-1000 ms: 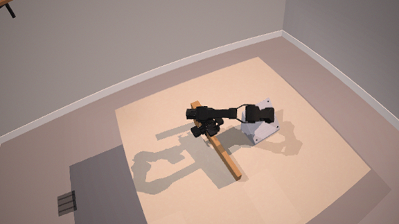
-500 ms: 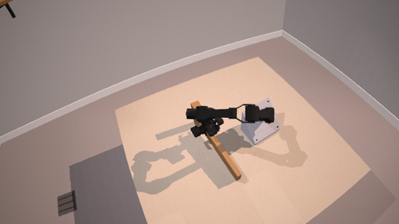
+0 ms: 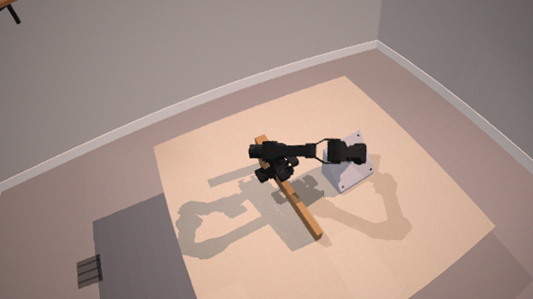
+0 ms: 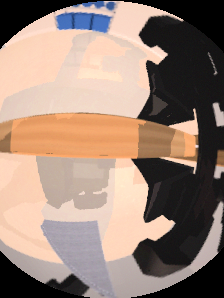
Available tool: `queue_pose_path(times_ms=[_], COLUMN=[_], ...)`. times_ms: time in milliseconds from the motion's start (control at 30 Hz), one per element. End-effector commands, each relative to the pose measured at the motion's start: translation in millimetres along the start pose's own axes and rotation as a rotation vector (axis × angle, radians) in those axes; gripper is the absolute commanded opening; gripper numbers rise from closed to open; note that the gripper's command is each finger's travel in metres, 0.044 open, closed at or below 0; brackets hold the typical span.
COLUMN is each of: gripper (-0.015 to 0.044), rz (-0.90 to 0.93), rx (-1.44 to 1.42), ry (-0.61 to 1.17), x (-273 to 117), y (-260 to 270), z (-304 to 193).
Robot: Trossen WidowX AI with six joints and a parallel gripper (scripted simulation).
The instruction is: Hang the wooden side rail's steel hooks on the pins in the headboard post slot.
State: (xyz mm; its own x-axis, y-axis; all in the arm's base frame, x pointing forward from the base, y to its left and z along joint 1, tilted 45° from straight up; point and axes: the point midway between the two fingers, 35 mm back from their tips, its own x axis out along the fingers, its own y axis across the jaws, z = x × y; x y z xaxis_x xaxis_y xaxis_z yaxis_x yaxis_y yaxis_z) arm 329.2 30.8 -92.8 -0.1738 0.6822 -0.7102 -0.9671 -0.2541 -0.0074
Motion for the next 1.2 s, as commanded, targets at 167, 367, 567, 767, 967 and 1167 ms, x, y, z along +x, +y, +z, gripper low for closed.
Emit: queue_pose_path(times_ms=[167,367,567,767,967,1167], gripper=[0.0,0.0,0.0,0.0,0.0,0.0], rz=[-0.009,-0.009,-0.009,-0.009,-0.009,-0.009], rx=[0.0,0.0,0.0,0.0,0.0,0.0], ry=[0.008,0.008,0.008,0.008,0.008,0.008], x=[-4.1,-4.6,-5.0,-5.5,-5.9,-6.4], y=[-0.3,-0.7,-1.1,-1.5,-1.9,-2.3], z=[-4.8,-5.3,-5.7,-6.2,-6.7,-7.1])
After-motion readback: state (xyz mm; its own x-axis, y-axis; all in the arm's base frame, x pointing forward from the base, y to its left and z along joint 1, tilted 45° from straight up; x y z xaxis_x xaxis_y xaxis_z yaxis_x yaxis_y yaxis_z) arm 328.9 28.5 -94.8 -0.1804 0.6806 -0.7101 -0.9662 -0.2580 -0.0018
